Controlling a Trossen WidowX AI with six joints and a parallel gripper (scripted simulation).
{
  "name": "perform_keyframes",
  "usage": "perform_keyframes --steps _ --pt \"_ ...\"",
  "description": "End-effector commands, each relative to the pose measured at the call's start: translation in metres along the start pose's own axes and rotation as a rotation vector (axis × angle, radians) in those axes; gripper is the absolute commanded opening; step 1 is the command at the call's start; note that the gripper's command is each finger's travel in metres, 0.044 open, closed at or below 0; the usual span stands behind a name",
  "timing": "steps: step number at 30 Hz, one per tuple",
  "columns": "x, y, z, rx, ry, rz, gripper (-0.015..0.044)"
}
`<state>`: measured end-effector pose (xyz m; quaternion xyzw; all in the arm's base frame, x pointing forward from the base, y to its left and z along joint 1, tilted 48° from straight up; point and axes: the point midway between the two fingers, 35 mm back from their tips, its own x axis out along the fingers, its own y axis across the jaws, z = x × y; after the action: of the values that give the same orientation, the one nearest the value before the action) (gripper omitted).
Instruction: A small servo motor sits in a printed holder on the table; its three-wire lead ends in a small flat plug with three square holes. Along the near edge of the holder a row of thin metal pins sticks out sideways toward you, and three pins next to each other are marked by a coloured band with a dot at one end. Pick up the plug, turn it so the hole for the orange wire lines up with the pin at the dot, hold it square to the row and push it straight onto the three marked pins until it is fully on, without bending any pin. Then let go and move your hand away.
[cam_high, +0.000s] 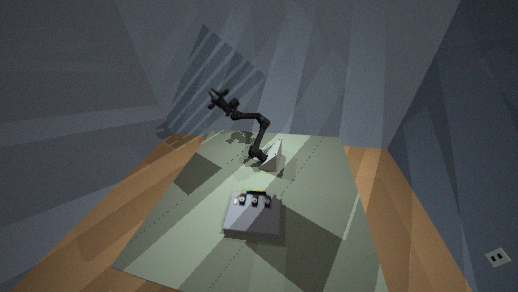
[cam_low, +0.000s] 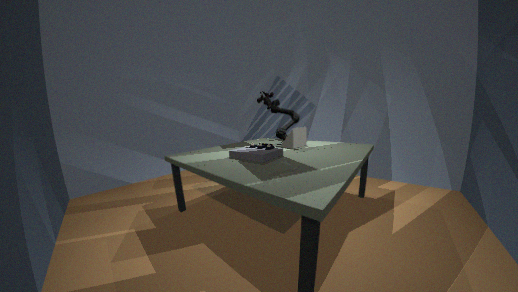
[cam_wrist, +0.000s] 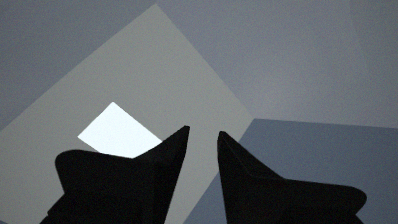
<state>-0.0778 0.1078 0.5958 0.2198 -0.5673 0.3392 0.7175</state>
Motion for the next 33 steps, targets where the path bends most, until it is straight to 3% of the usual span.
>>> perform_keyframes --steps 1,33 --pt "-0.002 -0.030 0.000 -0.003 0.002 -0.074 0.0115" --pt "-0.045 -0.218 -0.048 -0.172 0.195 -0.530 0.0115"
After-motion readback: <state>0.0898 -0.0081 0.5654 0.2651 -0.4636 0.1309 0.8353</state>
